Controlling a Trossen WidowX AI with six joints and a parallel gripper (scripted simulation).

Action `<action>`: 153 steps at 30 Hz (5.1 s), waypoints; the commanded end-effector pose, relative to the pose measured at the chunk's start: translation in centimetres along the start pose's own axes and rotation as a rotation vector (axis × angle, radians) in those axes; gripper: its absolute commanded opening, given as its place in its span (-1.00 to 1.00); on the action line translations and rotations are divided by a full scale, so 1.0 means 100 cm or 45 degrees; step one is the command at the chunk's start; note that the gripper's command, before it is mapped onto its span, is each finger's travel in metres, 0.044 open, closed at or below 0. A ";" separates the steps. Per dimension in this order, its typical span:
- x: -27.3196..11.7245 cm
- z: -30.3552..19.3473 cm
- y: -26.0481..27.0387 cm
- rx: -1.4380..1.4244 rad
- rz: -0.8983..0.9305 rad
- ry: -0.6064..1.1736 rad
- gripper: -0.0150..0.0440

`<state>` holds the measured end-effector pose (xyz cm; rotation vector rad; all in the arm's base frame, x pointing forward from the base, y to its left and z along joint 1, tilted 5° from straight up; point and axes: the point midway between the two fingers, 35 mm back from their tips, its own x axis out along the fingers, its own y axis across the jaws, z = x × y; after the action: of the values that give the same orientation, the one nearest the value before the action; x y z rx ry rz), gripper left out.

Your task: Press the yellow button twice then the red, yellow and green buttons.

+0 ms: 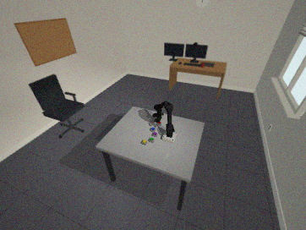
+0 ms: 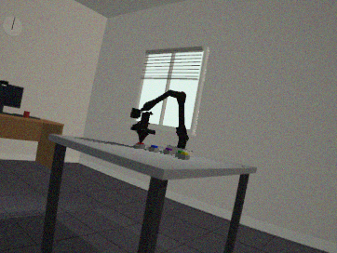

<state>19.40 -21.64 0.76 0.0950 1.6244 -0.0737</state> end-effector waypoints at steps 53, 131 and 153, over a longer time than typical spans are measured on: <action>-0.100 0.031 0.390 -0.009 0.044 0.004 -0.42; -0.100 0.031 0.390 -0.009 0.044 0.004 -0.42; -0.053 -0.031 0.326 -0.009 0.037 0.010 -0.42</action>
<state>20.71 11.12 9.79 0.1253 1.6132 -0.0379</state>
